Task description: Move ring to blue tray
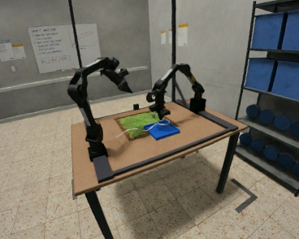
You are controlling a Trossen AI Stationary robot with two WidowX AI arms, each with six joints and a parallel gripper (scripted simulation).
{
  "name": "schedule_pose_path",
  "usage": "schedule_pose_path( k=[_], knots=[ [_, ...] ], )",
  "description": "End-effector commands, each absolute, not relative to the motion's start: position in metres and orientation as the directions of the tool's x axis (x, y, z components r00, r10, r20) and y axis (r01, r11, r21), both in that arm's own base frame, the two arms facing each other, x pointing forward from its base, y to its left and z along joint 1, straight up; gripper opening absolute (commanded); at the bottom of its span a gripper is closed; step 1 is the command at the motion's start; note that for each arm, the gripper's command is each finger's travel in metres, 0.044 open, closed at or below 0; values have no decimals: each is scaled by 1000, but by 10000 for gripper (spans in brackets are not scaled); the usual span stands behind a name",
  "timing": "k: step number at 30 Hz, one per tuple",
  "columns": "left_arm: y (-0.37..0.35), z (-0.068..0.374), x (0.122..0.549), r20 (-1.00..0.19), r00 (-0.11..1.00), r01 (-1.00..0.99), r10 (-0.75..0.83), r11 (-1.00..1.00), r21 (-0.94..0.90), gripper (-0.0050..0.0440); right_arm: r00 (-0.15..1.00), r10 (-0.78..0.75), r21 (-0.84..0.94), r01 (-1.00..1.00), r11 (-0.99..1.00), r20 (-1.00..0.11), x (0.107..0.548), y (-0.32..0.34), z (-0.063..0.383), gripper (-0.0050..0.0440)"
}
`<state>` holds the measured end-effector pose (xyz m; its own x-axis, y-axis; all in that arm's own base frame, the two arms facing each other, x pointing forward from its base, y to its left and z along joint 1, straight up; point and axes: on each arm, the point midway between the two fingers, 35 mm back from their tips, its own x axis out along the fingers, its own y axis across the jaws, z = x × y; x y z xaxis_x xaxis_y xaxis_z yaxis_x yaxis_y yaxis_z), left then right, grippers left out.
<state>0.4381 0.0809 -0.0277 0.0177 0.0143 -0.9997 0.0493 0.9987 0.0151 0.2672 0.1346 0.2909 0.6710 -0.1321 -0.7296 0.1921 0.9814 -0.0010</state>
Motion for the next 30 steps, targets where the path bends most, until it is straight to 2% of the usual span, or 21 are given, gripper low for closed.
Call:
schedule_pose_path(
  k=[1, 14, 30],
  knots=[
    [79, -26, 443, -999, 34, 55, 18, 998, 19, 2, 682, -124, 16, 195, 981, -720, 267, 134, 297, 440],
    [82, -53, 439, -1000, 25, 54, 16, 998, 18, 2, 682, -124, 16, 195, 981, -720, 267, 134, 297, 440],
    [82, -64, 439, -1000, 26, 54, 16, 998, 18, 2, 682, -124, 16, 195, 981, -720, 267, 134, 297, 440]
  ],
)
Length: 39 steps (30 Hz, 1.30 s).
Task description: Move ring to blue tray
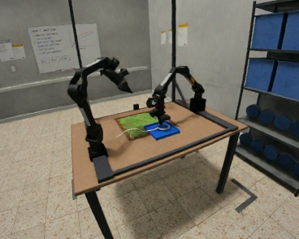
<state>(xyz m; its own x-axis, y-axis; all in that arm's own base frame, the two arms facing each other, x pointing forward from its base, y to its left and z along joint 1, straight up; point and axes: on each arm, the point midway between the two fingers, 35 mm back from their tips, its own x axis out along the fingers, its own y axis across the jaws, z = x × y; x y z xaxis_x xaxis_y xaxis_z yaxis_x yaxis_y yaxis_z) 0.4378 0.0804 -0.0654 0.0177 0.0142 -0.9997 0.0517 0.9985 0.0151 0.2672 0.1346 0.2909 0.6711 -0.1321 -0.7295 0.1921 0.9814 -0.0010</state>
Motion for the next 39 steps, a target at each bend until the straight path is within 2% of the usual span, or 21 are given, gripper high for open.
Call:
schedule_pose_path(
  k=[1, 24, 30, 35, 37, 38, 39],
  knots=[
    [83, -64, 440, -999, 28, 54, 17, 998, 18, 2, 682, -124, 16, 195, 981, -720, 267, 134, 297, 440],
    [82, -73, 440, -999, 29, 52, 17, 998, 18, 2, 682, -124, 16, 195, 981, -720, 267, 134, 297, 440],
    [82, -65, 444, -999, 49, 52, 20, 998, 23, 2, 682, -124, 16, 195, 981, -720, 267, 134, 297, 440],
    [82, -65, 444, -999, 49, 52, 20, 998, 23, 122, 682, -124, 16, 195, 981, -720, 267, 134, 297, 440],
    [82, -65, 444, -999, 49, 52, 20, 998, 23, 122, 682, -124, 16, 195, 981, -720, 267, 134, 297, 440],
    [82, -65, 444, -999, 49, 52, 20, 998, 23, 146, 682, -124, 16, 195, 981, -720, 267, 134, 297, 440],
    [82, -65, 444, -999, 49, 52, 20, 998, 23, 146, 682, -124, 16, 195, 981, -720, 267, 134, 297, 440]
  ],
)
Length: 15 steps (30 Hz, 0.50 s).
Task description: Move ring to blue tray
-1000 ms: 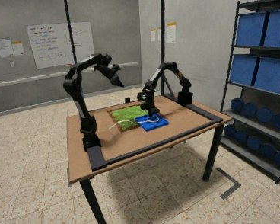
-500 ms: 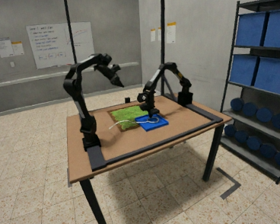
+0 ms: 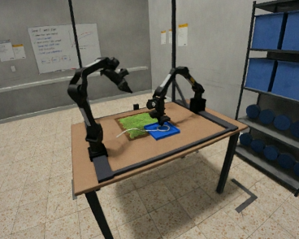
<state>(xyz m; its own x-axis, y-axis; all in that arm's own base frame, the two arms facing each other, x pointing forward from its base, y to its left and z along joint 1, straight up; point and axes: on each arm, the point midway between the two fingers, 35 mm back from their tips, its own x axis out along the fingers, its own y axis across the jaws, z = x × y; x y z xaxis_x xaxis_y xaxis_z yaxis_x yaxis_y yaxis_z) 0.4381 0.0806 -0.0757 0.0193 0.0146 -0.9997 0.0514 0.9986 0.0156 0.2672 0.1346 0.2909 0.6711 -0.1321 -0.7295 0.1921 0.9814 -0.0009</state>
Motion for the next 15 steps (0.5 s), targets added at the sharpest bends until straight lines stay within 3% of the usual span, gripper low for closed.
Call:
schedule_pose_path(
  k=[1, 10, 13, 15],
  knots=[
    [82, -65, 444, -999, 49, 52, 20, 998, 23, 146, 682, -124, 16, 195, 981, -720, 267, 134, 297, 440],
    [83, -39, 449, -997, 75, 51, 26, 998, 30, 146, 682, -124, 16, 195, 981, -720, 267, 134, 297, 440],
    [83, -29, 449, -997, 75, 51, 26, 998, 30, 218, 682, -124, 16, 195, 981, -720, 267, 134, 297, 440],
    [83, -29, 449, -997, 75, 51, 26, 998, 30, 218, 682, -124, 16, 195, 981, -720, 267, 134, 297, 440]
  ],
)
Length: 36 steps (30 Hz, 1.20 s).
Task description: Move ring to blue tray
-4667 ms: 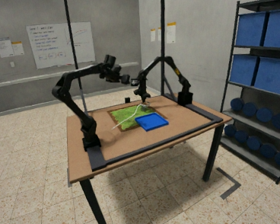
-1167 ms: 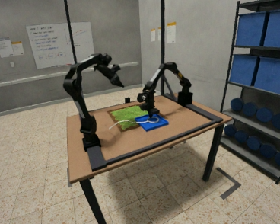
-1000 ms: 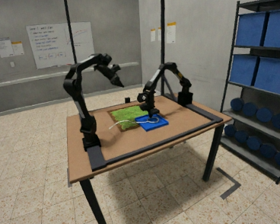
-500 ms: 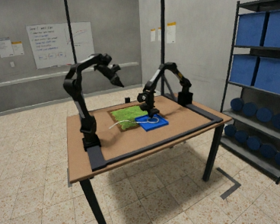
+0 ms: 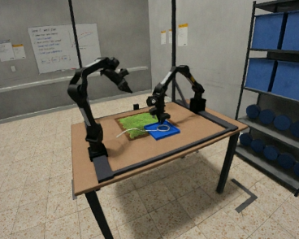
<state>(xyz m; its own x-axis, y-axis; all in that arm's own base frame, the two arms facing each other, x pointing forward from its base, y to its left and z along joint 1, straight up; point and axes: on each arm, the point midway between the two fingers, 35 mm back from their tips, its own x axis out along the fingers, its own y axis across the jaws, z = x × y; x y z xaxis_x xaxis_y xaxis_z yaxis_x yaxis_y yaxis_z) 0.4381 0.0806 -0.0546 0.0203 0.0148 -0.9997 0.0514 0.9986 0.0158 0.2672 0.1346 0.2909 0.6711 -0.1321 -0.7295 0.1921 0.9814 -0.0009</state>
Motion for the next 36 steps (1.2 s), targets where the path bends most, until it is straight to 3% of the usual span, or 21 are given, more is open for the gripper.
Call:
schedule_pose_path(
  k=[1, 4, 7, 13, 27, 36],
  knots=[
    [83, -22, 448, -997, 75, 51, 26, 998, 30, 242, 682, -124, 16, 195, 981, -720, 267, 134, 297, 440],
    [81, 3, 447, -997, 75, 52, 26, 998, 30, 300, 682, -124, 16, 195, 981, -720, 267, 134, 297, 440],
    [81, 23, 445, -997, 75, 52, 26, 998, 30, 300, 682, -124, 16, 195, 981, -720, 267, 134, 297, 440],
    [85, 22, 437, -997, 80, 21, 23, 999, 25, 440, 682, -124, 16, 195, 981, -720, 267, 134, 297, 440],
    [104, 41, 421, -953, 293, -202, 76, 979, 17, 440, 682, -124, 16, 195, 981, -720, 267, 134, 297, 440],
    [107, 45, 417, -929, 355, -267, 100, 964, 1, 440, 682, -124, 16, 195, 981, -720, 267, 134, 297, 440]
  ],
)
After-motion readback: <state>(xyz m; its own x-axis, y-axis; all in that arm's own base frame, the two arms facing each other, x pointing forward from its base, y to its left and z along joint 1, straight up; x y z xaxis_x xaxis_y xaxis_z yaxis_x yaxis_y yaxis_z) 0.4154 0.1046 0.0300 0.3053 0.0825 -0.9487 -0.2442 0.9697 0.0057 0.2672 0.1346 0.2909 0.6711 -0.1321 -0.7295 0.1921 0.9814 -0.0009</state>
